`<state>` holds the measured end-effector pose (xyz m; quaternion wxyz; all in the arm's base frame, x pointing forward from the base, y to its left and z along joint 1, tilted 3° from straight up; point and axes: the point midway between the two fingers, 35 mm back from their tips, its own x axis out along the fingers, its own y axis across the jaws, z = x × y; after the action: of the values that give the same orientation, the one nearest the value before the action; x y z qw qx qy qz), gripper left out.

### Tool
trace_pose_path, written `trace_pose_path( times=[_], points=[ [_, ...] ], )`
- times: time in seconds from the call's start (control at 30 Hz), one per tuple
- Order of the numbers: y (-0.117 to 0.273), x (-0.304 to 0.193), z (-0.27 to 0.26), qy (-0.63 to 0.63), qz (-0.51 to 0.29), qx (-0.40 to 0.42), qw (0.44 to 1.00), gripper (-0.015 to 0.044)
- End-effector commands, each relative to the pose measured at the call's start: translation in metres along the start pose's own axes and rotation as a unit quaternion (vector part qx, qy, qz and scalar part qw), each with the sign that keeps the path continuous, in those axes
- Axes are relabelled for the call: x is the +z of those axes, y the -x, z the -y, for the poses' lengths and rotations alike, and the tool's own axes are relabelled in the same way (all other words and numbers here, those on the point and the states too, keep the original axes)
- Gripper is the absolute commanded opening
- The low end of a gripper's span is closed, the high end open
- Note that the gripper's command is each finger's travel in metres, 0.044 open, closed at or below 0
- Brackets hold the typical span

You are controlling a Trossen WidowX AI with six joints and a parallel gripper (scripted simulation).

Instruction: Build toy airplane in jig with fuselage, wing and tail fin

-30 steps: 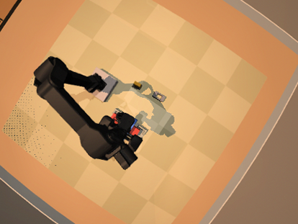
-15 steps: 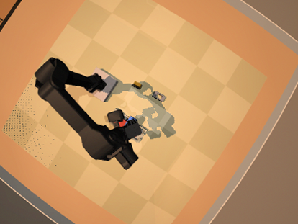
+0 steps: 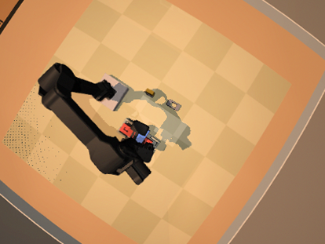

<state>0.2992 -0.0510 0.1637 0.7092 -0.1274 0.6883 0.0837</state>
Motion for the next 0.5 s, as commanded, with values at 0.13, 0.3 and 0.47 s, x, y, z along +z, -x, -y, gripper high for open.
trace_pose_path(
  times=[0.13,0.3,0.47],
  points=[
    [0.001,0.005,-0.020,-0.021,0.001,-0.001,1.000,0.0440],
    [0.001,0.007,-0.091,-0.021,0.001,0.005,1.000,0.0440],
    [0.001,-0.009,-0.157,-0.021,0.000,0.008,1.000,0.0440]
  ],
)
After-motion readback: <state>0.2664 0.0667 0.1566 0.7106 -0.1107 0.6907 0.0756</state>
